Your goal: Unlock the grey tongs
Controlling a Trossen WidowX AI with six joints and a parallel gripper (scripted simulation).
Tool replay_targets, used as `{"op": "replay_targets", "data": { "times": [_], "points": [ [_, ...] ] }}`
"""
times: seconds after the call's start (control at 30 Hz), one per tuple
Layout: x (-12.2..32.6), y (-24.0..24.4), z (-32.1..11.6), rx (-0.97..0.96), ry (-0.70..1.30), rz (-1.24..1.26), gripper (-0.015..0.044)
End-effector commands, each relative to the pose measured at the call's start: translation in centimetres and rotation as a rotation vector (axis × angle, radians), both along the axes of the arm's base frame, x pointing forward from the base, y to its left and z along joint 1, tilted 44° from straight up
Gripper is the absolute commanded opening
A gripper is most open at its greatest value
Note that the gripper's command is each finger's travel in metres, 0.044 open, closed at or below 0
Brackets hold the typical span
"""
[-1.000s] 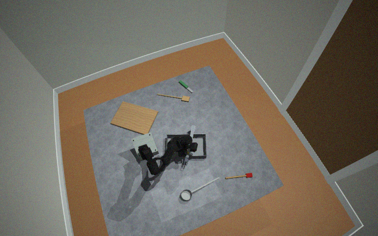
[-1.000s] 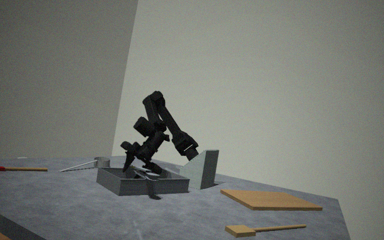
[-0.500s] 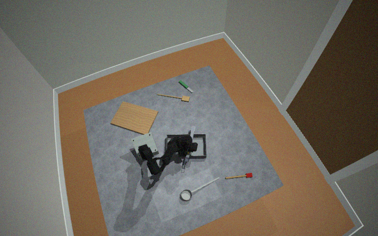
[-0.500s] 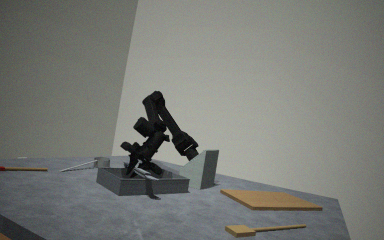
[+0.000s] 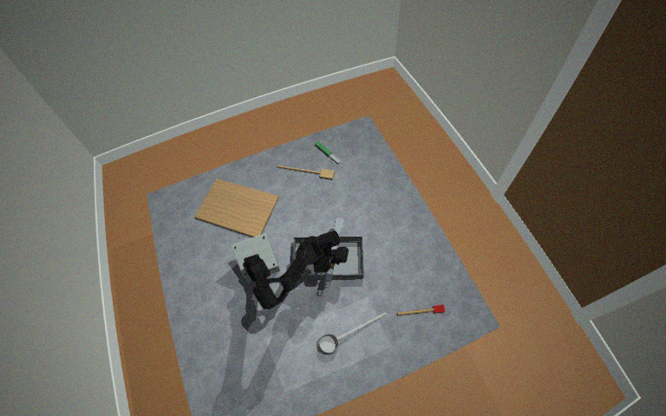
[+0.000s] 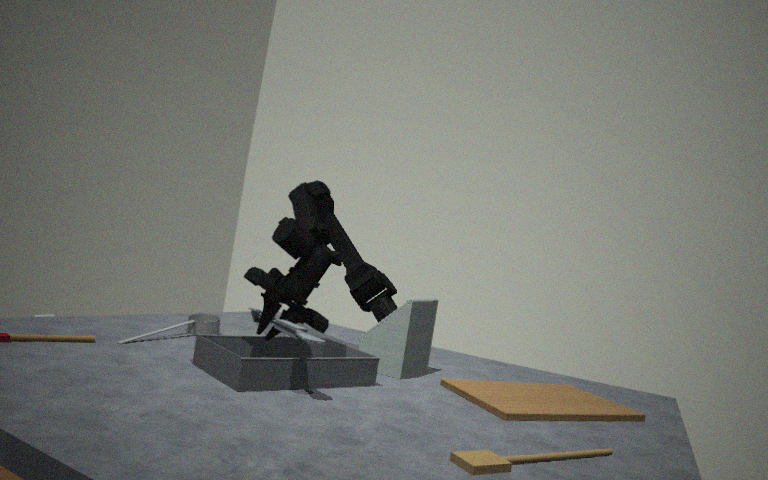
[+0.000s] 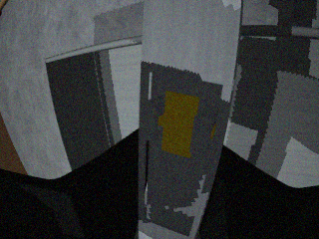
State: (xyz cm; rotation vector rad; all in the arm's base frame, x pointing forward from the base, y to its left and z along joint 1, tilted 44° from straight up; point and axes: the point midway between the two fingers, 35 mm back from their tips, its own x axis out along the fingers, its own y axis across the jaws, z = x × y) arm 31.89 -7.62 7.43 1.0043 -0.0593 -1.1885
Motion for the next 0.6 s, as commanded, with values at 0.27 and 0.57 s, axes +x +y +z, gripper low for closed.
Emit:
{"op": "replay_targets", "data": {
  "times": [0.27,0.57],
  "points": [
    [-0.11,2.65,3.44,-0.006,-0.026,0.010,-0.0150],
    [0.16,2.61,3.18,0.034,0.017,-0.014,-0.0150]
  ]
}}
